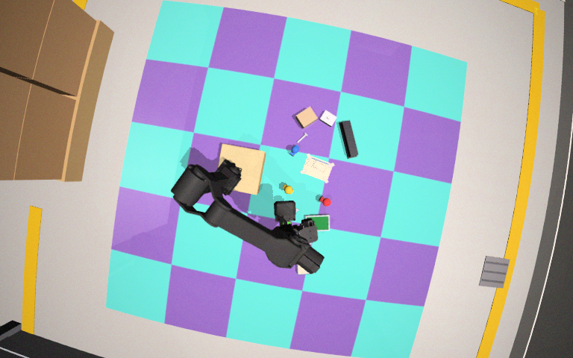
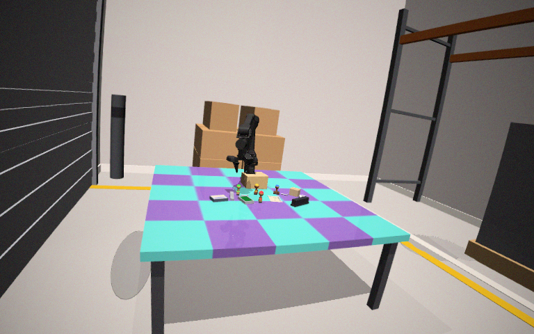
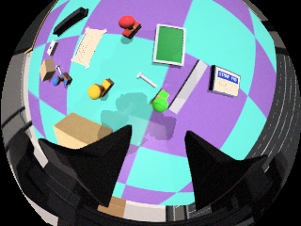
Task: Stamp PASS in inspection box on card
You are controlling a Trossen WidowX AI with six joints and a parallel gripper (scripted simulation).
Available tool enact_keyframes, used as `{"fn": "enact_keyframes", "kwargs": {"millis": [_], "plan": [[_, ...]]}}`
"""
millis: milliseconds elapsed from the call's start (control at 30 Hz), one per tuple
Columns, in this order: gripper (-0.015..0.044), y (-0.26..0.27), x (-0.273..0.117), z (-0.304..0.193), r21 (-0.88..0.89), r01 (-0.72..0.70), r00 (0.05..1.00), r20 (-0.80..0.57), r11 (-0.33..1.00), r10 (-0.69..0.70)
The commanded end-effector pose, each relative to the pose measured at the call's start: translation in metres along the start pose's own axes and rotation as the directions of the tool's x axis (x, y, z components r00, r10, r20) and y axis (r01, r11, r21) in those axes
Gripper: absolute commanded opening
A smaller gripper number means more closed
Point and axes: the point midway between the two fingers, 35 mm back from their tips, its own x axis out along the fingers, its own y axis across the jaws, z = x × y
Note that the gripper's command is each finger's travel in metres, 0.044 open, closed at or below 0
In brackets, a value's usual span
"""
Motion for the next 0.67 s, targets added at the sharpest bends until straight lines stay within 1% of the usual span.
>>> {"fn": "enact_keyframes", "kwargs": {"millis": [0, 633], "plan": [[0.0254, -0.0013, -0.0055, 0.0005, 0.006, 0.008, 1.000, 0.004, 1.000, -0.008], [0.0254, 0.0001, -0.0035, -0.0002, 0.000, 0.002, 1.000, 0.002, 1.000, -0.002]]}}
